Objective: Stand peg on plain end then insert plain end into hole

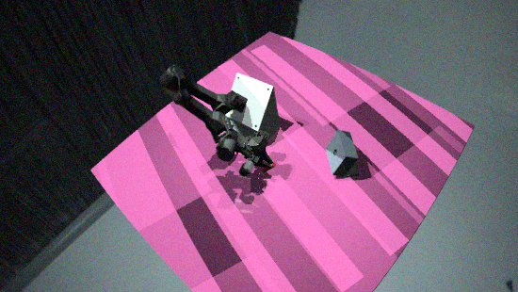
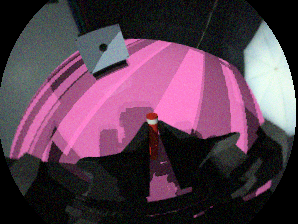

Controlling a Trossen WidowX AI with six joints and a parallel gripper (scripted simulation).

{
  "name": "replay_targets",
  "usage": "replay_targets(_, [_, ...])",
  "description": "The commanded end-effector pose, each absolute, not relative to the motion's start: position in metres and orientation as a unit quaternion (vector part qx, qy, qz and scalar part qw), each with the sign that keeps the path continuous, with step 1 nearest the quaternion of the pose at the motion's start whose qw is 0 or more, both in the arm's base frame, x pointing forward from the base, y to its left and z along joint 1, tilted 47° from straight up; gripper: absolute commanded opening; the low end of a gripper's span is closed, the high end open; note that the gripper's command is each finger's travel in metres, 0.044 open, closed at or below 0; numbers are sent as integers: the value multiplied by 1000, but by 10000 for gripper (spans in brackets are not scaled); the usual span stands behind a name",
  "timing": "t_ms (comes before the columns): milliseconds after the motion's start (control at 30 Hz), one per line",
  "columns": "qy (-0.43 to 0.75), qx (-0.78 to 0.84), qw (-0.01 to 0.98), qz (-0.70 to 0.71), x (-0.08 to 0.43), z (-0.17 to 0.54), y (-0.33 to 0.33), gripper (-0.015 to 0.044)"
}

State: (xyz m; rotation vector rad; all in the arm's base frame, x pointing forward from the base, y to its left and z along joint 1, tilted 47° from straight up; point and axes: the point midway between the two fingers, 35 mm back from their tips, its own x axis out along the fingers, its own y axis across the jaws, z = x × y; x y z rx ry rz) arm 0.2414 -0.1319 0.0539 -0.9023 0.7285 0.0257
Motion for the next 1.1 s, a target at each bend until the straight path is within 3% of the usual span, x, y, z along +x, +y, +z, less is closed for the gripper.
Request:
replay_targets(0, [326, -430, 842, 18, 239, 57, -131, 49])
replay_targets(1067, [208, -423, 878, 78, 219, 61, -136, 49])
